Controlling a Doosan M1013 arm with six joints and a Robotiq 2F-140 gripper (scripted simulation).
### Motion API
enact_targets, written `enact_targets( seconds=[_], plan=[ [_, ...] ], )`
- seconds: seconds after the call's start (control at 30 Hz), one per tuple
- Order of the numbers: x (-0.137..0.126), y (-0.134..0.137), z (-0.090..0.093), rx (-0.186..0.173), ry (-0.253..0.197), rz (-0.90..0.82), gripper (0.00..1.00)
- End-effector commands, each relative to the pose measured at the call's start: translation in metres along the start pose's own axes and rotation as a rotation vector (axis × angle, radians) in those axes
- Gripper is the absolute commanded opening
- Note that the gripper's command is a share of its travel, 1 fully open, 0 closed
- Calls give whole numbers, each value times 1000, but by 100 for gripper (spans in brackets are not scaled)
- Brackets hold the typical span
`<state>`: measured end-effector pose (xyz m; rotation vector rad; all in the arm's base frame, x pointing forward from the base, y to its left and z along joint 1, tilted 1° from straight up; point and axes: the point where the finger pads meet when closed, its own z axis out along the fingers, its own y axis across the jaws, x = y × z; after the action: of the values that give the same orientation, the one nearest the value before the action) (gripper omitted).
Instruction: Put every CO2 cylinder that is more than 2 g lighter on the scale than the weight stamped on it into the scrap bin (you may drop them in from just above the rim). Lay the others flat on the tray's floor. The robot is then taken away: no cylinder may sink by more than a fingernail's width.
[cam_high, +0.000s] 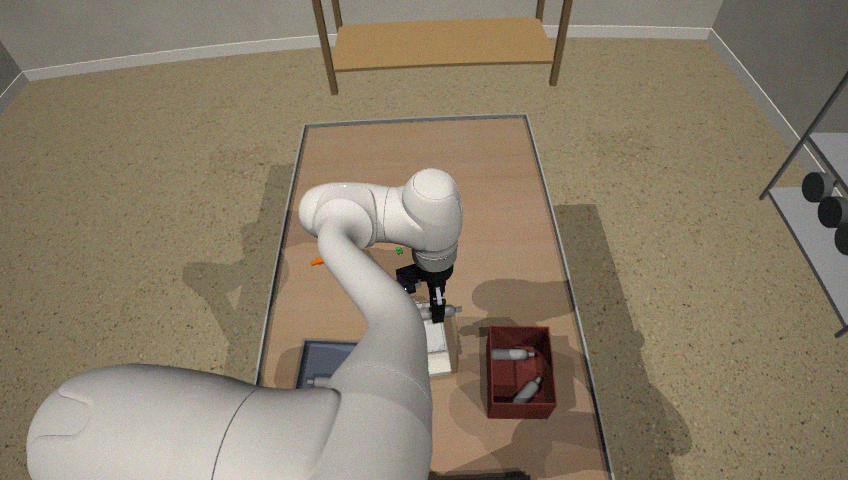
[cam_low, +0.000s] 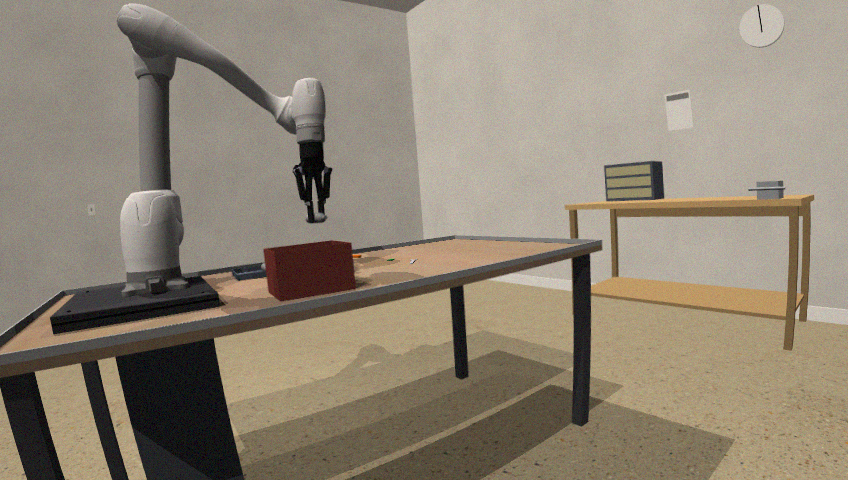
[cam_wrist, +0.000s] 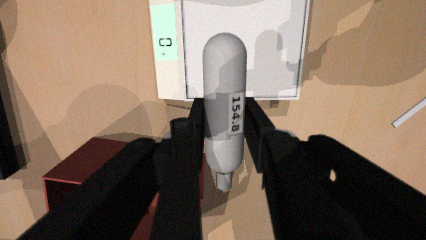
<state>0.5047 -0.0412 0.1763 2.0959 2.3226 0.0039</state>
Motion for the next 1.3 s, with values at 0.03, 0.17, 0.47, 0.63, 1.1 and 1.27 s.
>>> enact_targets(
  seconds=[0.03,0.17,0.47,0.63,1.1,1.27],
  plan=[
    [-73,-42,0,-4,5,-3,10],
    [-105,-69,0,-4,4,-3,10],
    [-183,-131,1,-4,4,-3,10],
    [-183,-131,2,-4,4,-3,10],
    [-183,-131,17,-4,4,-3,10],
    [-183,-131,25,-4,4,-3,10]
  ],
)
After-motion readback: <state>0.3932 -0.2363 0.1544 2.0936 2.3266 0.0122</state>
